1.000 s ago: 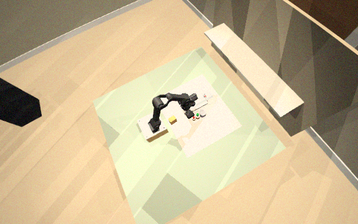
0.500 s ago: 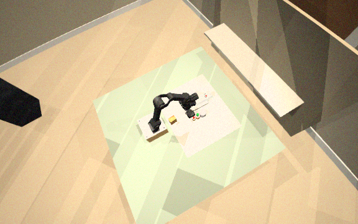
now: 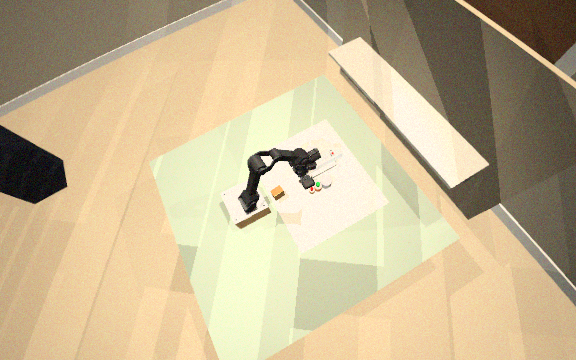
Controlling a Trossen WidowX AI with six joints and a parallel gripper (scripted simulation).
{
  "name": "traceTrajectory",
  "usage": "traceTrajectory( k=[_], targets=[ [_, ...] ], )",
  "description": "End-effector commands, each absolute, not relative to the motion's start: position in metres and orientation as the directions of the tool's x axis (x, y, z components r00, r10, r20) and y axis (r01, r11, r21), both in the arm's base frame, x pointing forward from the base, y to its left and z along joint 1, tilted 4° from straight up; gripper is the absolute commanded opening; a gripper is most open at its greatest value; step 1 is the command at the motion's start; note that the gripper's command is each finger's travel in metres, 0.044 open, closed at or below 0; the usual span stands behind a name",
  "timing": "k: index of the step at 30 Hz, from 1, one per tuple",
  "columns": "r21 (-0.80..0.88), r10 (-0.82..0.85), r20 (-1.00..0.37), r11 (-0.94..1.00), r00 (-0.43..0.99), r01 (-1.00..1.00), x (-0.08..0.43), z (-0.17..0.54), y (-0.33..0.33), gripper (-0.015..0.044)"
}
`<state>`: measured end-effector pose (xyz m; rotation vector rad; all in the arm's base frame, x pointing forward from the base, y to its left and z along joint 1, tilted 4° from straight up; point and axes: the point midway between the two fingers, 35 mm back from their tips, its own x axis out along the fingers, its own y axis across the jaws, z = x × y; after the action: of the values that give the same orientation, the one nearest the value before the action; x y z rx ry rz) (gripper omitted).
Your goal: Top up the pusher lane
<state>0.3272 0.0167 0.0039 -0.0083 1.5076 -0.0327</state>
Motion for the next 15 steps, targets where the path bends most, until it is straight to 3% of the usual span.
traceTrajectory(
  k=[1,15],
  targets=[
    [-0.019,-0.020,-0.995,1.000,0.093,0.014,0.3394,0.0080,0.0181,0.0000],
    [-0.019,-0.020,-0.995,1.000,0.093,0.014,0.3456,0.0102,0.0183,0.0000]
  ],
)
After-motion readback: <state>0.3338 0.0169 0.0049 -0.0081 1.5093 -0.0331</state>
